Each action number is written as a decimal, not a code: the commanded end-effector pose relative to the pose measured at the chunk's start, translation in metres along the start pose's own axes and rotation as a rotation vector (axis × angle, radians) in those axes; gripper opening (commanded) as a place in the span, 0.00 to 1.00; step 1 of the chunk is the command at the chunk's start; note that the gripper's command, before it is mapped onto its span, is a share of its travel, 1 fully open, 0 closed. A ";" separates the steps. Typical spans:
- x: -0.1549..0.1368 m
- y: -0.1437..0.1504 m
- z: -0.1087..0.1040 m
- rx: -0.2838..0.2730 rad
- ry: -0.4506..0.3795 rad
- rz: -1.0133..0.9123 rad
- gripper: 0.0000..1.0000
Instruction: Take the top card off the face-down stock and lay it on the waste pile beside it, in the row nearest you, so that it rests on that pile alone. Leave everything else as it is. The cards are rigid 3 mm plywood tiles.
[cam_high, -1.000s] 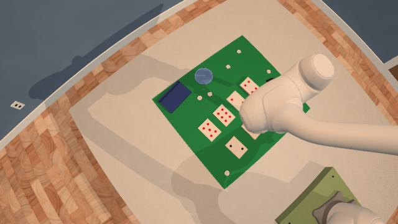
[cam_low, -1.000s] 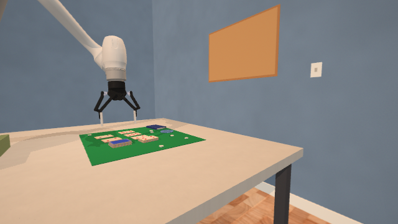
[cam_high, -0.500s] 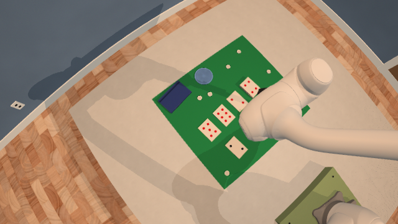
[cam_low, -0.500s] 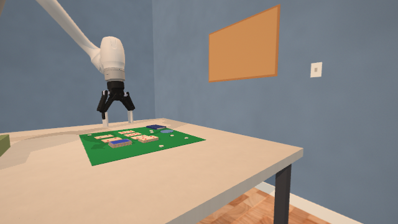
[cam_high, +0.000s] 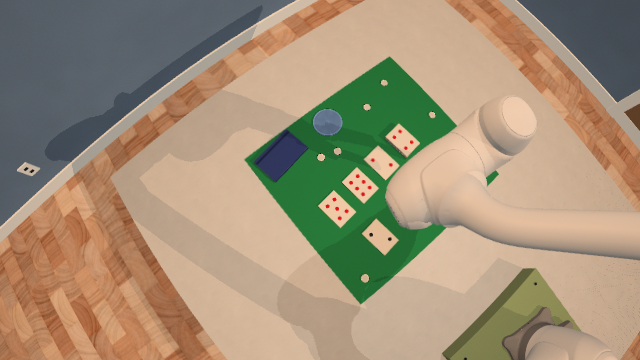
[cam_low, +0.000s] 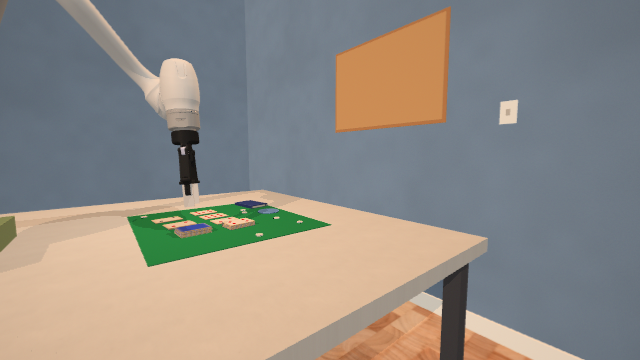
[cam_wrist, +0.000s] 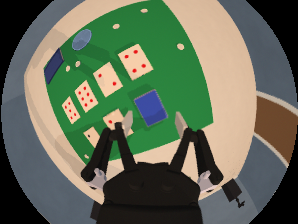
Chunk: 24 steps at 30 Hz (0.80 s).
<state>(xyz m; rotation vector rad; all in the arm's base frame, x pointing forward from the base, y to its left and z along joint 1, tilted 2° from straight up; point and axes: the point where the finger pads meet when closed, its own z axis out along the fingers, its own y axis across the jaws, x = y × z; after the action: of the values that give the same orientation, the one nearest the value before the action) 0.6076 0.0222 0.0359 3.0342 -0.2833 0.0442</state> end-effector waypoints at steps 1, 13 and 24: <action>0.000 0.000 0.001 0.061 -0.027 -0.271 0.50; -0.001 -0.002 0.017 0.102 -0.045 -0.453 0.50; -0.002 -0.003 0.037 0.102 -0.045 -0.453 0.50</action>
<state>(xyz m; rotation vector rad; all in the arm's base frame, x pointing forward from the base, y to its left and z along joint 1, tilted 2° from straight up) 0.6067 0.0223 0.0047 3.1201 0.4173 -0.0443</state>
